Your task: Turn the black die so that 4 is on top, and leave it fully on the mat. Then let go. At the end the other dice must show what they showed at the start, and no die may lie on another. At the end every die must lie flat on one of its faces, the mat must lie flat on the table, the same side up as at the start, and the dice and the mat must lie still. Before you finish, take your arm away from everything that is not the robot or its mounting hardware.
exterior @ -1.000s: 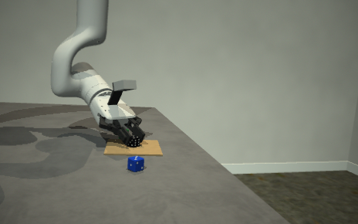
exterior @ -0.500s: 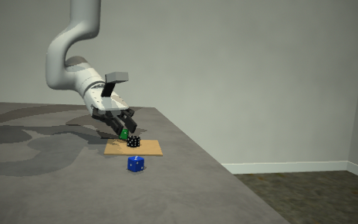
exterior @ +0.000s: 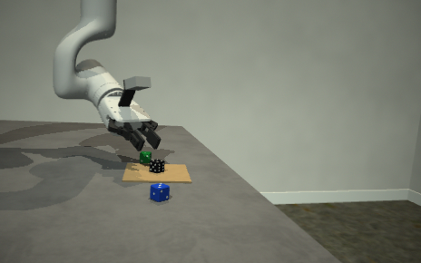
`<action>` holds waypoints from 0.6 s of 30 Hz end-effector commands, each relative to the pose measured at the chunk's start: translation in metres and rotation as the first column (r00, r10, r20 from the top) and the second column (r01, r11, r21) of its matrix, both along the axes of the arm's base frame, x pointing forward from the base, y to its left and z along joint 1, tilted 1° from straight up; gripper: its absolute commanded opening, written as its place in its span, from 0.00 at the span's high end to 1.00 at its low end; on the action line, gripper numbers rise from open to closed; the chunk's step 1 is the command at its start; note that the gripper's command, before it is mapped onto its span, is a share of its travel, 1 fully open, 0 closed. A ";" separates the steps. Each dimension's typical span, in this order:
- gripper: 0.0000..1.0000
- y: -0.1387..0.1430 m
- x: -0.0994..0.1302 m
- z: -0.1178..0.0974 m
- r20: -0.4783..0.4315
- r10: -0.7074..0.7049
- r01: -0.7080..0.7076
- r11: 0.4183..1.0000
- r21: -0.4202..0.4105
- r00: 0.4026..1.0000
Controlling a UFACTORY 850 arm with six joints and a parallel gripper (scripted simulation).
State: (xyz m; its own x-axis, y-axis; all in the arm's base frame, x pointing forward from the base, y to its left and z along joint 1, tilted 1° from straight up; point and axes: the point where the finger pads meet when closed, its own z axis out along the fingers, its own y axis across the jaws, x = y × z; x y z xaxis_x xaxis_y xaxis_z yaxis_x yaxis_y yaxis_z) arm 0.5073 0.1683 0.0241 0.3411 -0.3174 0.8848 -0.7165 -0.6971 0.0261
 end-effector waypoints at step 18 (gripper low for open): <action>0.58 0.001 0.001 0.044 -0.002 -0.003 0.003 1.000 0.000 1.000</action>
